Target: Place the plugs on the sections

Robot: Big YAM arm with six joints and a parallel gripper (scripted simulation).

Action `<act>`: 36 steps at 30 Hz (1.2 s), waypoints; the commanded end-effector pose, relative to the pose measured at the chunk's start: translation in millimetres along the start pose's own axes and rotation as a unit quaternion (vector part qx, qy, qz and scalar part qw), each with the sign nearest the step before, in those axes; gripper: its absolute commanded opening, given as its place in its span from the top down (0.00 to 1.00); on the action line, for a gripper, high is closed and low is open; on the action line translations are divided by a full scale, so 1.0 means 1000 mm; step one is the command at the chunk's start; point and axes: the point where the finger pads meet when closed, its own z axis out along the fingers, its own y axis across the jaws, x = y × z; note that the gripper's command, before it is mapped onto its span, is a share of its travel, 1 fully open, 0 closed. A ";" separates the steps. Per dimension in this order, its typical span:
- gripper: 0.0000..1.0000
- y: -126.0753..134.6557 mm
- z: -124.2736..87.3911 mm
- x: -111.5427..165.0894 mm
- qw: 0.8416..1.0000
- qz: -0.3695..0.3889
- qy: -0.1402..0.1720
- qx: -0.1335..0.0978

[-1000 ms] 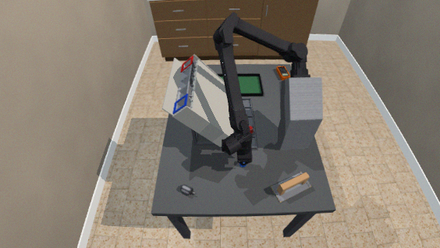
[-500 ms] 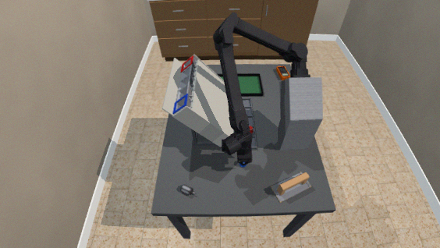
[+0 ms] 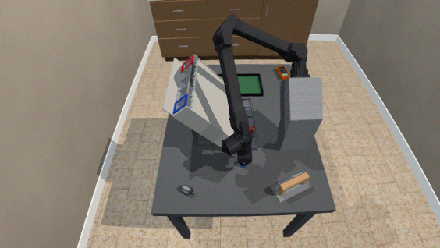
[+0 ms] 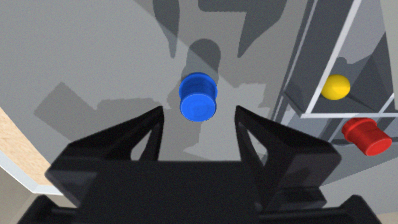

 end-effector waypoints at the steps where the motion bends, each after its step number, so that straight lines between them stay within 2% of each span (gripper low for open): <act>1: 0.37 0.004 0.011 -0.004 1.000 0.004 -0.002 -0.003; 11: 0.37 0.003 0.025 -0.003 1.000 0.003 -0.001 -0.003; 12: 0.37 0.004 0.013 -0.021 1.000 0.011 -0.018 -0.009; 15: 0.37 0.003 0.029 -0.005 1.000 0.005 -0.002 -0.004; 20: 0.37 0.001 0.034 0.002 1.000 0.000 0.002 -0.002; 23: 0.37 0.004 0.024 -0.010 1.000 0.002 -0.013 -0.006; 36: 0.37 0.004 0.024 -0.011 1.000 0.004 -0.013 -0.006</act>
